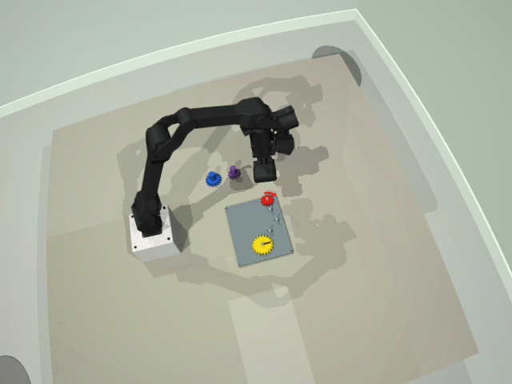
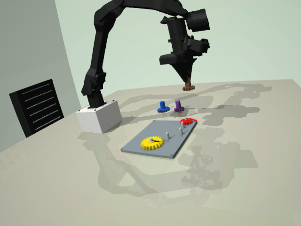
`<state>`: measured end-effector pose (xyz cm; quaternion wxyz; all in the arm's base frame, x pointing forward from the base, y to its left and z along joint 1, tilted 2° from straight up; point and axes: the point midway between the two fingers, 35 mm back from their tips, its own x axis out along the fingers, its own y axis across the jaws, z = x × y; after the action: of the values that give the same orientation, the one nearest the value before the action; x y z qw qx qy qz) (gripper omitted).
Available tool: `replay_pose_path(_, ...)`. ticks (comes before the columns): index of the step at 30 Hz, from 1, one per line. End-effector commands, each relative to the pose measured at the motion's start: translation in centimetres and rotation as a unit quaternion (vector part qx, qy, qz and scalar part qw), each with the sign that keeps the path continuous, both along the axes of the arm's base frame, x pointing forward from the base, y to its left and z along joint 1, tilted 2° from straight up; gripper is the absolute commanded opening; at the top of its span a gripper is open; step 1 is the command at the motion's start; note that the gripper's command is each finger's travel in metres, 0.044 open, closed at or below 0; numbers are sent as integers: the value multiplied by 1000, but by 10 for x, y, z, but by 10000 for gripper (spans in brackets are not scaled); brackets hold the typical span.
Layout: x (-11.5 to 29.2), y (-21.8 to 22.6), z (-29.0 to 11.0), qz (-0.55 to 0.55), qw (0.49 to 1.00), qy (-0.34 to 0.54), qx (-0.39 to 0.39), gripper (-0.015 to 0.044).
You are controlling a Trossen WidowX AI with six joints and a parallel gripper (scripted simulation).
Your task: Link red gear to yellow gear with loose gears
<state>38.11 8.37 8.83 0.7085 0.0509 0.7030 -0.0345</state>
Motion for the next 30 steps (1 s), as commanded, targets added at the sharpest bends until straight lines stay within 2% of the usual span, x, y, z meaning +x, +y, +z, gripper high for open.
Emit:
replay_pose_path(1, 0, -9, -7, 1, 1000, 0, 0, 0)
replay_pose_path(30, -8, -71, -57, 1, 1000, 0, -2, 0)
